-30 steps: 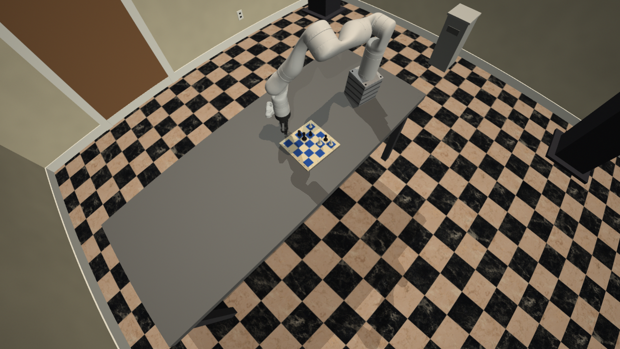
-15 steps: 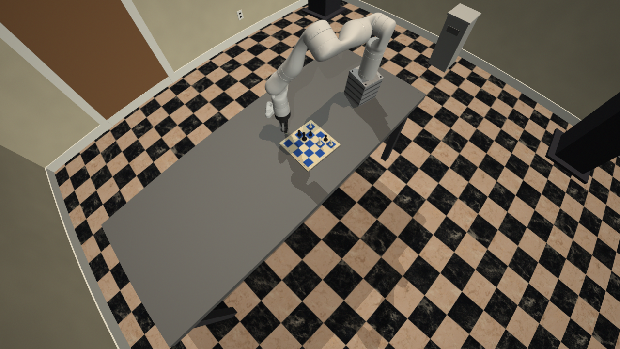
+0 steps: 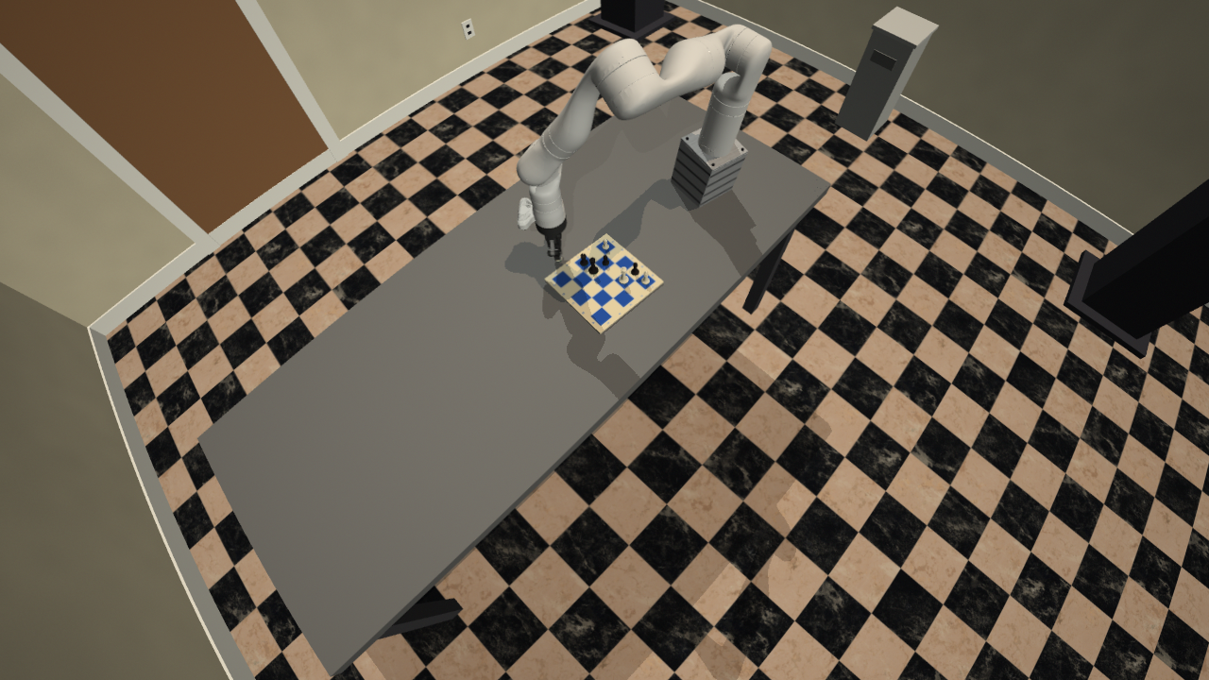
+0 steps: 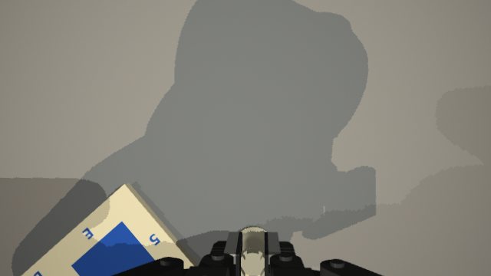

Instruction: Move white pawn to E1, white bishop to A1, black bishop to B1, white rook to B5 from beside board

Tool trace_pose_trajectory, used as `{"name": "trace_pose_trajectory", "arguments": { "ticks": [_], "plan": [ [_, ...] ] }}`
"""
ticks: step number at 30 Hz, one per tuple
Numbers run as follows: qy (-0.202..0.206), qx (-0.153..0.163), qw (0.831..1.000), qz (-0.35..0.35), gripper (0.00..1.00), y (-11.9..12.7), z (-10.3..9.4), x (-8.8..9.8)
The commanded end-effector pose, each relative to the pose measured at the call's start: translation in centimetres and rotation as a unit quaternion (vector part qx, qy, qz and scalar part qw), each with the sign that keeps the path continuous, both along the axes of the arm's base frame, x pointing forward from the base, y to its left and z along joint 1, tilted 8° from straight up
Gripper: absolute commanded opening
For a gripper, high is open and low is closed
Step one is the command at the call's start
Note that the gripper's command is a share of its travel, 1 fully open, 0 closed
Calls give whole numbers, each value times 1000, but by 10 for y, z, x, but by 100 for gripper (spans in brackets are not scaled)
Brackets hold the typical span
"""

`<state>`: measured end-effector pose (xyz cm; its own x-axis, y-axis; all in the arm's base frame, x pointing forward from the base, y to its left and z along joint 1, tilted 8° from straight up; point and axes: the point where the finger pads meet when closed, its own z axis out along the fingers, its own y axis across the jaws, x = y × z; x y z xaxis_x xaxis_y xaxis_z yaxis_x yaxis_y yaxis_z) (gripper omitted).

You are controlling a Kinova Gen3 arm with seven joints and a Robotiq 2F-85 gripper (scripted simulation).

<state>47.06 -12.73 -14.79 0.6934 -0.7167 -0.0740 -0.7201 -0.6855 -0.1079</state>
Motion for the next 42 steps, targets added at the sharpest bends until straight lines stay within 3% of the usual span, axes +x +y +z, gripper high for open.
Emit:
{"name": "trace_pose_trajectory", "arguments": {
  "ticks": [1,9,19,25,42],
  "plan": [
    [-1,0,1000,0,0,0,1,1],
    [-1,0,1000,0,0,-2,11,0],
    [-1,0,1000,0,0,-10,80,-2],
    [-1,0,1000,0,0,-13,96,-2],
    [0,0,1000,-2,0,-4,101,2]
  ]
}}
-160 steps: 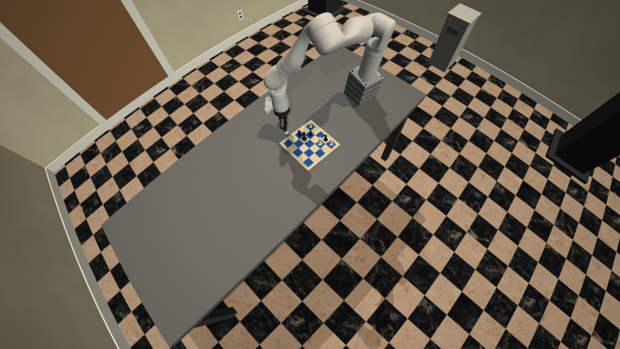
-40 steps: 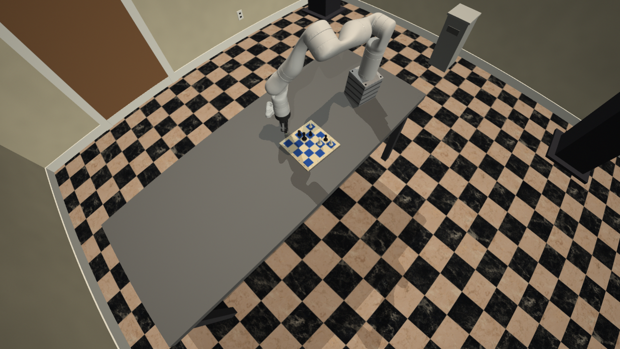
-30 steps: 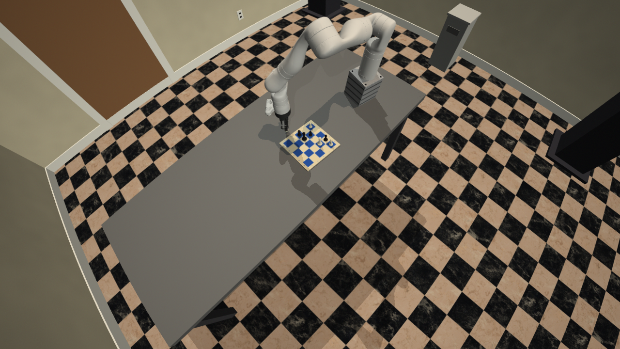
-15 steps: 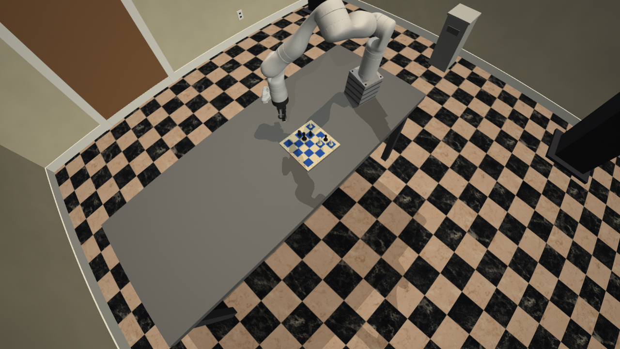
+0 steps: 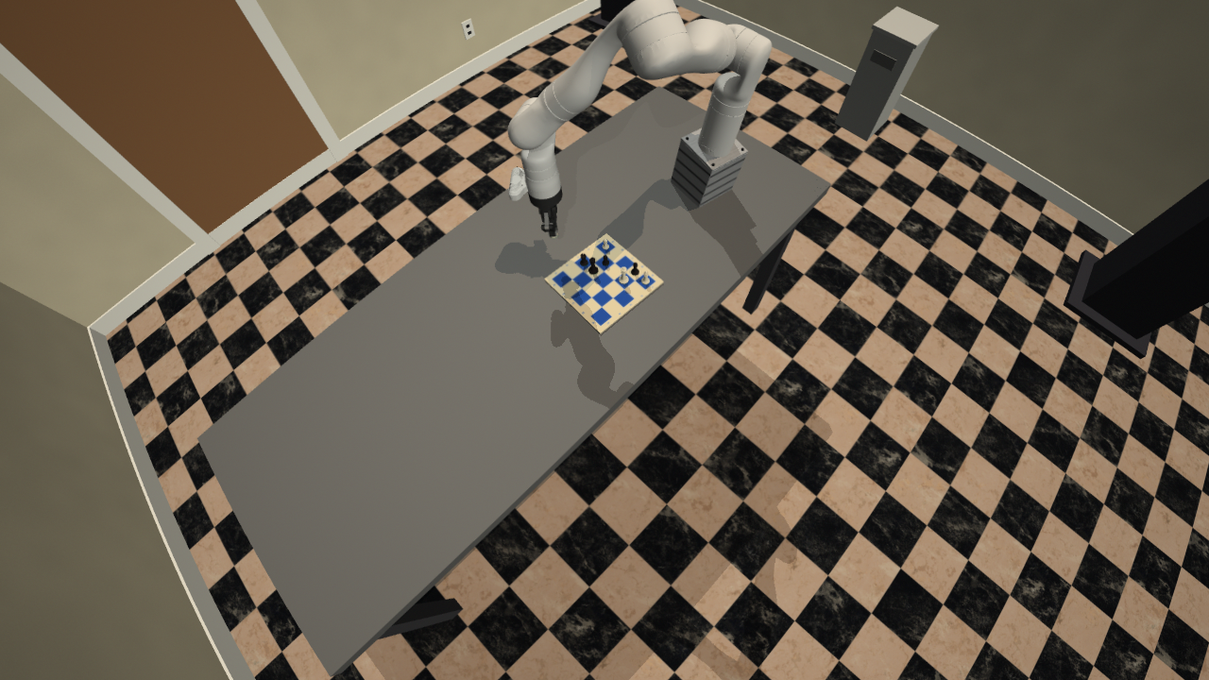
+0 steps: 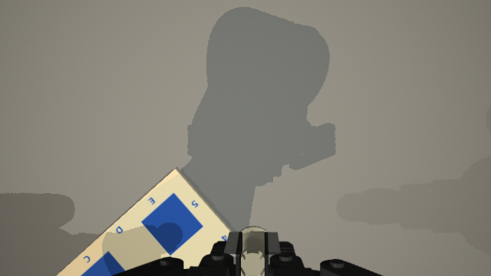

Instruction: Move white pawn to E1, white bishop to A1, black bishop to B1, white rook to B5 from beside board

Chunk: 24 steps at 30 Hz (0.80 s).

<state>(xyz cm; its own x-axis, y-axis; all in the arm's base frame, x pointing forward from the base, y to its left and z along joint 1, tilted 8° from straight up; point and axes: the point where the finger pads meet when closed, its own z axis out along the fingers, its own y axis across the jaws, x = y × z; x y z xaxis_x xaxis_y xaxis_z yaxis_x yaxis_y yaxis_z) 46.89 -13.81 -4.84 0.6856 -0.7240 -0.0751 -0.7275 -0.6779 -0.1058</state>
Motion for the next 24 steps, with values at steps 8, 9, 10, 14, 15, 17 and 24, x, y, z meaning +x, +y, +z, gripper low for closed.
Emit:
{"name": "trace_pose_trajectory", "arguments": {
  "ticks": [8,9,10,14,15,17,24],
  "plan": [
    [0,0,1000,-13,0,86,16,35],
    [1,0,1000,-16,0,99,18,39],
    [1,0,1000,-16,0,99,18,39],
    [1,0,1000,-21,0,123,22,44],
    [2,0,1000,-23,0,134,24,46],
    [2,0,1000,-26,0,151,27,49],
    [2,1,1000,-29,0,169,30,51]
  ]
}}
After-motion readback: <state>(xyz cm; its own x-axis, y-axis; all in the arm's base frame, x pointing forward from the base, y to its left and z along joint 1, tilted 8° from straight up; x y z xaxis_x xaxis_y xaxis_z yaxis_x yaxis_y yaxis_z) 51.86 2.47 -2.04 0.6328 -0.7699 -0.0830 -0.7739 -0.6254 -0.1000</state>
